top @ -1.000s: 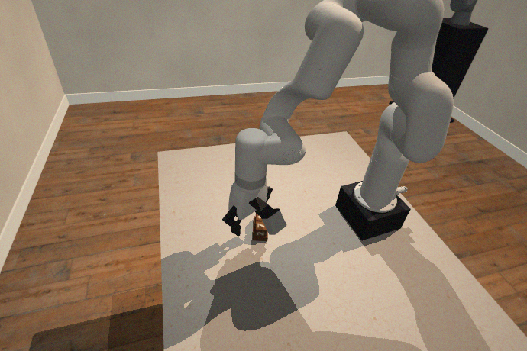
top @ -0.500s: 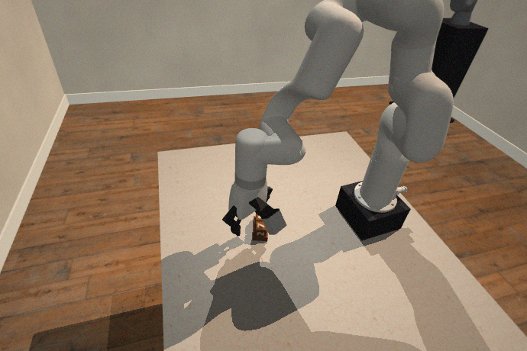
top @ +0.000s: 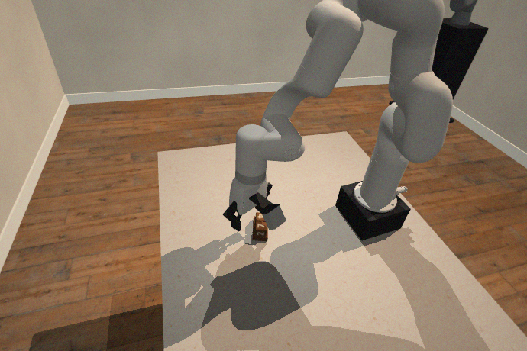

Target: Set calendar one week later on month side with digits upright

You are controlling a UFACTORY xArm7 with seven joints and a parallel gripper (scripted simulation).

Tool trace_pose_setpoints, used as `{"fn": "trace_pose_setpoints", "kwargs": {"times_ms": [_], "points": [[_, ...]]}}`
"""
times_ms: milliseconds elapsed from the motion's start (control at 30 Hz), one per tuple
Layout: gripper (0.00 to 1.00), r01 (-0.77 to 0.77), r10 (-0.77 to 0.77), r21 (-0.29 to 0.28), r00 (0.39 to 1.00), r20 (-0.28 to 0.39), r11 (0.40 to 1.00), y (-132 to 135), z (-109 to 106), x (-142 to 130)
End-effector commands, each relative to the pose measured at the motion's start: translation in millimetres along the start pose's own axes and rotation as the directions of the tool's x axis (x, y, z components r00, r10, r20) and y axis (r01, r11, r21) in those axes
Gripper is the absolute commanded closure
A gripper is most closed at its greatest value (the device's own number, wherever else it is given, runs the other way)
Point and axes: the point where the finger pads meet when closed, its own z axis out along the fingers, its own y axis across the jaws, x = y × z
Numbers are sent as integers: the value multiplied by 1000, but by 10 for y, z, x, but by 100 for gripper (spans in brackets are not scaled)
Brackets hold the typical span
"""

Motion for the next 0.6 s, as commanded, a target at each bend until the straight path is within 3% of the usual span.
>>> {"fn": "trace_pose_setpoints", "kwargs": {"times_ms": [0, 567], "points": [[0, 2, -2, -4, 1000, 1, 1000, -17, -13, -37], [0, 2, -2, -4, 1000, 1, 1000, -125, -16, -141]]}}
